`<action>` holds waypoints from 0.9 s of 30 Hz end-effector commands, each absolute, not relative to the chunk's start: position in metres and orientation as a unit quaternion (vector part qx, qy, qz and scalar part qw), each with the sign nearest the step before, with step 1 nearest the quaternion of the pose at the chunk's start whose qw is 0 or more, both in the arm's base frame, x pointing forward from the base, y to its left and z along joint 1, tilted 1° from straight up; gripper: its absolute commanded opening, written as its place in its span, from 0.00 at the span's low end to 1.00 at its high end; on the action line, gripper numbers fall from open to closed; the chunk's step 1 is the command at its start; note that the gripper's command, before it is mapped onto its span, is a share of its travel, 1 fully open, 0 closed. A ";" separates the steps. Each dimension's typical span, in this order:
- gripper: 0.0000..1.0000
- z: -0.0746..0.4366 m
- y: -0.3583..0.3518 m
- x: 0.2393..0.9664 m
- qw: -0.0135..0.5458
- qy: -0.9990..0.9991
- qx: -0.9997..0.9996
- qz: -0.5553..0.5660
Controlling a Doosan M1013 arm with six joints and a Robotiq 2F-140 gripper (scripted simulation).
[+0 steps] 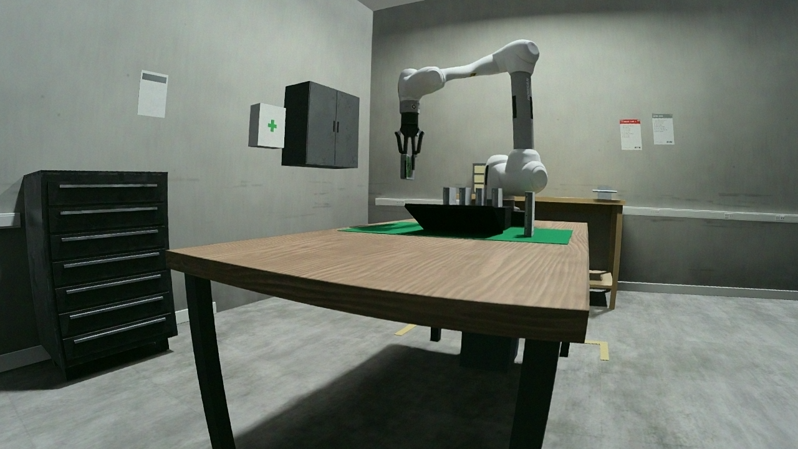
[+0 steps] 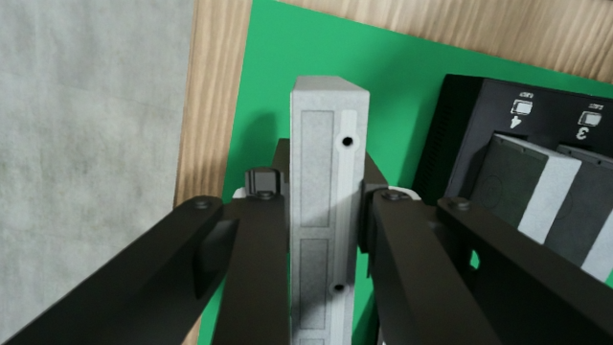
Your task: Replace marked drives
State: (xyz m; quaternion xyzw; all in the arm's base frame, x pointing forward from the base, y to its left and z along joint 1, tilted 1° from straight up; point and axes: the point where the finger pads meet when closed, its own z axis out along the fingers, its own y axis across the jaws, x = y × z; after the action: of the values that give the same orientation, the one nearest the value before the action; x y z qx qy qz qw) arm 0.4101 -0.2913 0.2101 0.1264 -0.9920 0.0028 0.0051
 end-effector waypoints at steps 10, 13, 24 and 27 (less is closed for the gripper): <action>0.10 0.225 -0.291 0.411 0.005 -0.992 0.126 0.003; 0.10 0.228 -0.291 0.411 0.005 -0.992 0.126 0.003; 0.10 0.231 -0.291 0.411 0.005 -0.992 0.126 0.003; 0.10 0.231 -0.291 0.411 0.005 -0.992 0.126 0.003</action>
State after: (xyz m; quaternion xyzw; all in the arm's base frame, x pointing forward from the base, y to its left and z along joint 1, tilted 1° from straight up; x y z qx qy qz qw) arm 0.4103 -0.2912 0.2305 0.1264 -0.9920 0.0028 0.0051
